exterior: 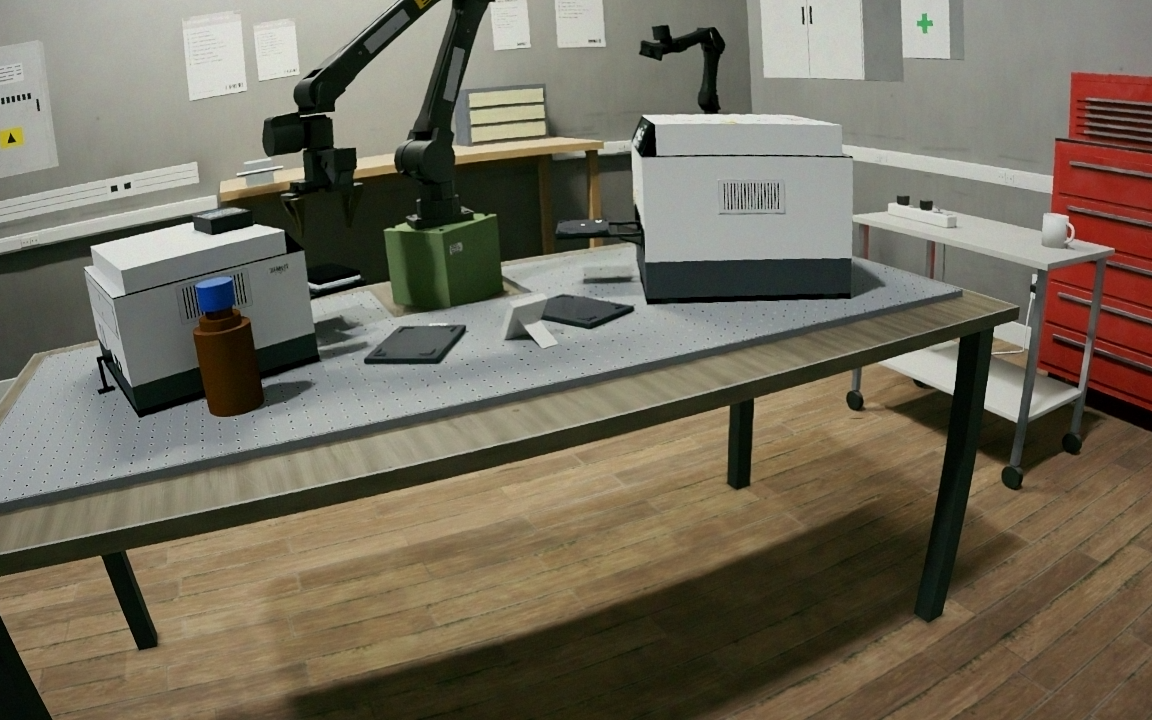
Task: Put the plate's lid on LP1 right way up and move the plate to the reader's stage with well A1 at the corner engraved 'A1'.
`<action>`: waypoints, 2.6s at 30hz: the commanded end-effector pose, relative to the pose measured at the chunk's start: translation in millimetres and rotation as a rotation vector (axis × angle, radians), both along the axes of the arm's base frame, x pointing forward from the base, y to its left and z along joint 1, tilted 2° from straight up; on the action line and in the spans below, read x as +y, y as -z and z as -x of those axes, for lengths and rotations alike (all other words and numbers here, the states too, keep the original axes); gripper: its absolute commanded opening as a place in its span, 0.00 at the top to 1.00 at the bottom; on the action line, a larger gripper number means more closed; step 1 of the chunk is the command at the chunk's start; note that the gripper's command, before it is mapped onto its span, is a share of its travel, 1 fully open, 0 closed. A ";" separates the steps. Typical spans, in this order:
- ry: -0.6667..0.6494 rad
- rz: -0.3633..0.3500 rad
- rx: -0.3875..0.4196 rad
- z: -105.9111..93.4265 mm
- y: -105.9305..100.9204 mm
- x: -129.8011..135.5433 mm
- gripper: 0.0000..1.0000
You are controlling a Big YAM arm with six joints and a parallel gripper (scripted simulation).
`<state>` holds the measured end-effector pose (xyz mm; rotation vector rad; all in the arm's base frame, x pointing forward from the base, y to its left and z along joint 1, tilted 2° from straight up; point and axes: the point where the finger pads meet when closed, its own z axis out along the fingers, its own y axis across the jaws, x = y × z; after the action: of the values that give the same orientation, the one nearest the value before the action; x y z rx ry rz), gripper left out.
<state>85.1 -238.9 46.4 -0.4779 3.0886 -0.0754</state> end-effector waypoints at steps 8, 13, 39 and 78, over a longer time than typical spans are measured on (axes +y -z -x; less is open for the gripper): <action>-0.006 0.051 -0.014 -8.1 -13.6 -26.6 0.00; 0.000 0.053 -0.014 -6.8 -14.4 -28.3 0.00; 0.019 0.017 -0.003 3.7 2.0 -4.8 0.00; 0.003 0.029 -0.007 0.0 9.2 -19.7 0.00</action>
<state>84.3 -245.5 33.5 -0.4763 3.0884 -0.0837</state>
